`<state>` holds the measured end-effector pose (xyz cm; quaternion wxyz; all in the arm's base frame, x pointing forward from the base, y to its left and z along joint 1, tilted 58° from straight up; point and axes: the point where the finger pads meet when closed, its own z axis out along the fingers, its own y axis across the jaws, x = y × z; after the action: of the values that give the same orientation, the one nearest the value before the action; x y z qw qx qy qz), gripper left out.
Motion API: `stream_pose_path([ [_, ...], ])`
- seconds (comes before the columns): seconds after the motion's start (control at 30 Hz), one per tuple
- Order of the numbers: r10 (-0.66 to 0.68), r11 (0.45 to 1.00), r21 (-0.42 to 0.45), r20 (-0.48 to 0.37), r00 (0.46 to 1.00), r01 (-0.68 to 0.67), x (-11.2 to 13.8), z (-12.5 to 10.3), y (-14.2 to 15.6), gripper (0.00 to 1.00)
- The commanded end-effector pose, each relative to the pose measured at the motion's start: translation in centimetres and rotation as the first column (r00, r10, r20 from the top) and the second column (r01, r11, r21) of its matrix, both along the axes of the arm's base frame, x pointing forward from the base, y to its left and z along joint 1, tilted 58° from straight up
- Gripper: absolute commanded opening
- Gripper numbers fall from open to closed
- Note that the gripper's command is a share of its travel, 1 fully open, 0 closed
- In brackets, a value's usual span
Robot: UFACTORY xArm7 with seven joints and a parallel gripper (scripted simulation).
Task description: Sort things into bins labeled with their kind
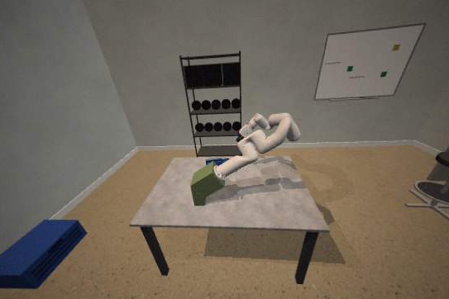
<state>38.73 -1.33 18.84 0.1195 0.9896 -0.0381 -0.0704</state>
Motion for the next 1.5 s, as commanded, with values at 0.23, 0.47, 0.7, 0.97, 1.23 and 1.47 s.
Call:
stream_pose_path([
  [0.23, -0.042, 0.977, -0.209, -0.067, 0.997, 0.028, -0.7, -4.2, -0.9, 0.07],
  [0.47, -0.051, 0.936, -0.352, -0.074, 0.996, 0.022, -1.1, -7.0, -1.5, 0.07],
  [0.7, -0.035, 0.879, -0.476, -0.055, 0.998, 0.005, -1.2, -9.6, -1.9, 0.07],
  [0.97, 0.028, 0.793, -0.609, 0.002, 1.000, -0.021, -1.1, -12.9, -1.7, 0.07],
  [1.23, 0.108, 0.734, -0.678, 0.063, 0.992, -0.037, -0.8, -16.0, -1.0, 0.07],
  [1.47, 0.150, 0.714, -0.699, 0.094, 0.984, -0.042, -0.7, -17.4, -0.5, 0.07],
])
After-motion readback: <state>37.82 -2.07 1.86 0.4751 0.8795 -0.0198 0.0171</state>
